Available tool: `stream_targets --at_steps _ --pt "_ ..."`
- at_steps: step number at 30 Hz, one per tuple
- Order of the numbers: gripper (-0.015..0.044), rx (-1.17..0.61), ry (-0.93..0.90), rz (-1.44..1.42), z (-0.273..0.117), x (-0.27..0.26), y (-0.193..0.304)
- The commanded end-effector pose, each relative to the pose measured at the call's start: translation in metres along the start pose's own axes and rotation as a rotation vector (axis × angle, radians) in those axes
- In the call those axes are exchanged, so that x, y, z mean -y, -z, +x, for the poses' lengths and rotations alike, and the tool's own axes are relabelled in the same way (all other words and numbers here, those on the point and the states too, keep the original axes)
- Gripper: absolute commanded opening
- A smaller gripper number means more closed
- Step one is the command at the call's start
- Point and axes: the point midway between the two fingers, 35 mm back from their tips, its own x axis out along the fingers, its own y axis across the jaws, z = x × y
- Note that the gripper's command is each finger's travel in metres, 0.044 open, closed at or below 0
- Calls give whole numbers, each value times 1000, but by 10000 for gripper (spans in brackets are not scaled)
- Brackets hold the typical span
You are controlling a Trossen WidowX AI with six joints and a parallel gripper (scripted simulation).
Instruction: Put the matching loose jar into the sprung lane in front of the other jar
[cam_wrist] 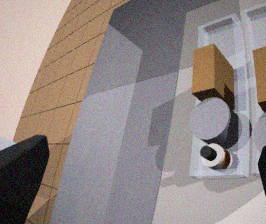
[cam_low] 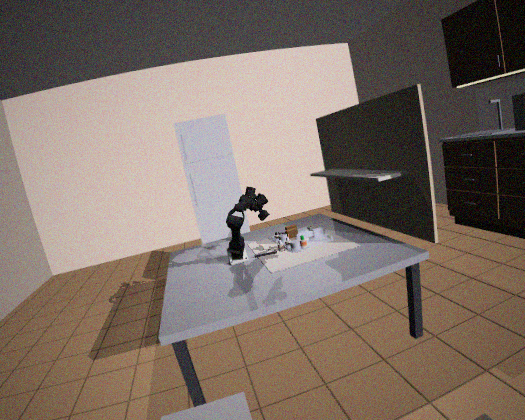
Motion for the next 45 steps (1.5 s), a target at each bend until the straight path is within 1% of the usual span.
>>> stream_targets --at_steps 1,6,12,22,26,45 --pt "440 -306 381 -73 29 75 5" --pt "440 -515 576 -113 28 120 6" --pt "440 -776 766 -157 16 169 2" --pt "440 -786 772 -158 19 172 -2" --pt "440 -786 773 -158 29 190 12" --pt "440 -785 774 -159 44 213 30"
